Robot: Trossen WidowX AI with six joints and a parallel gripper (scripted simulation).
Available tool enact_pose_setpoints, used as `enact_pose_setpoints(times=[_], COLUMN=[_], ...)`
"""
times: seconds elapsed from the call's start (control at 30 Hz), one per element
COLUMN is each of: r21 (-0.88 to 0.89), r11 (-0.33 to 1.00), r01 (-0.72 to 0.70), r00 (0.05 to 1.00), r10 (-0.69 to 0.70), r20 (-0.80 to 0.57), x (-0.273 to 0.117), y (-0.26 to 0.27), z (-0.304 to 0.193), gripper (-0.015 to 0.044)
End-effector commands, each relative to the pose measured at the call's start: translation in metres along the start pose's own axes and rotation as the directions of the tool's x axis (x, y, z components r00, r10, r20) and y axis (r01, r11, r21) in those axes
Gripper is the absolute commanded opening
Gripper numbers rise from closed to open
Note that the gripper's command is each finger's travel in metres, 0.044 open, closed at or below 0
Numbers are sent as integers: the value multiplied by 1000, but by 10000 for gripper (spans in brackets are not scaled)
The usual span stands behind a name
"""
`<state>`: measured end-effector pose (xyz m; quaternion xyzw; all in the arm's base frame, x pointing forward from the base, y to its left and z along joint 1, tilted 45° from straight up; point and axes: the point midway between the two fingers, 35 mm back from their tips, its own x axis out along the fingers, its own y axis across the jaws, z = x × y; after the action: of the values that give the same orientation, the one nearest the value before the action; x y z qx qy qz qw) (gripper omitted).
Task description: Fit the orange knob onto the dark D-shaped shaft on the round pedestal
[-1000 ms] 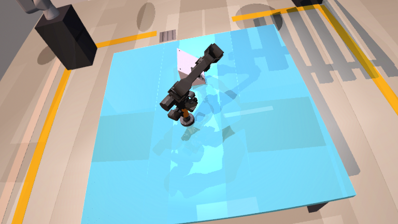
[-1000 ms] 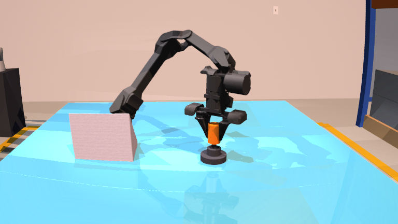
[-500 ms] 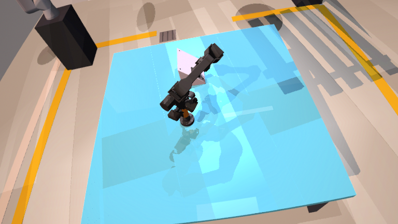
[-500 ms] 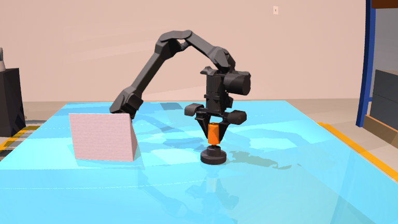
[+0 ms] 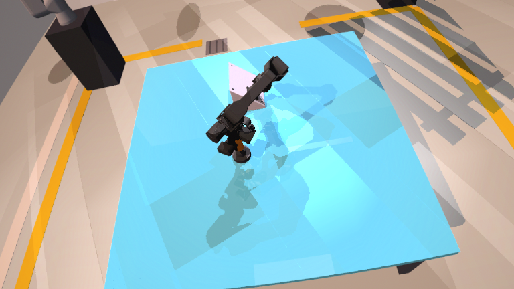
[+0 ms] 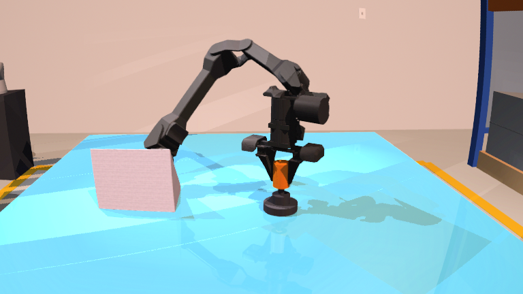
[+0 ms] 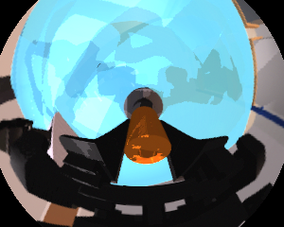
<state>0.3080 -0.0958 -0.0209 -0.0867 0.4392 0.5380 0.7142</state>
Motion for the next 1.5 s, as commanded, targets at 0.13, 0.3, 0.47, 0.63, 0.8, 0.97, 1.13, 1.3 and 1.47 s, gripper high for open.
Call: enact_pose_setpoints(times=[0.13,0.3,0.47,0.63,0.8,0.97,1.13,1.3,1.47], r21=[-159,-159,-159,-159,-159,-159,-282,-361,-361], r11=[987,987,987,987,987,987,959,932,933], r01=[3,3,3,3,3,3,3,2,2], r00=[1000,1000,1000,1000,1000,1000,1000,1000,1000], r10=[-3,-3,-3,-3,-3,-3,-3,-3,-3], r20=[-2,-2,-1,-1,-2,-2,-2,-2,-2], x=[0,2,3,3,2,-2,-2,0,2], y=[-2,0,0,0,0,-1,-2,-2,-1], z=[-1,-1,0,0,0,0,0,-1,-1], gripper=[0,0,0,0,0,0,0,0,0])
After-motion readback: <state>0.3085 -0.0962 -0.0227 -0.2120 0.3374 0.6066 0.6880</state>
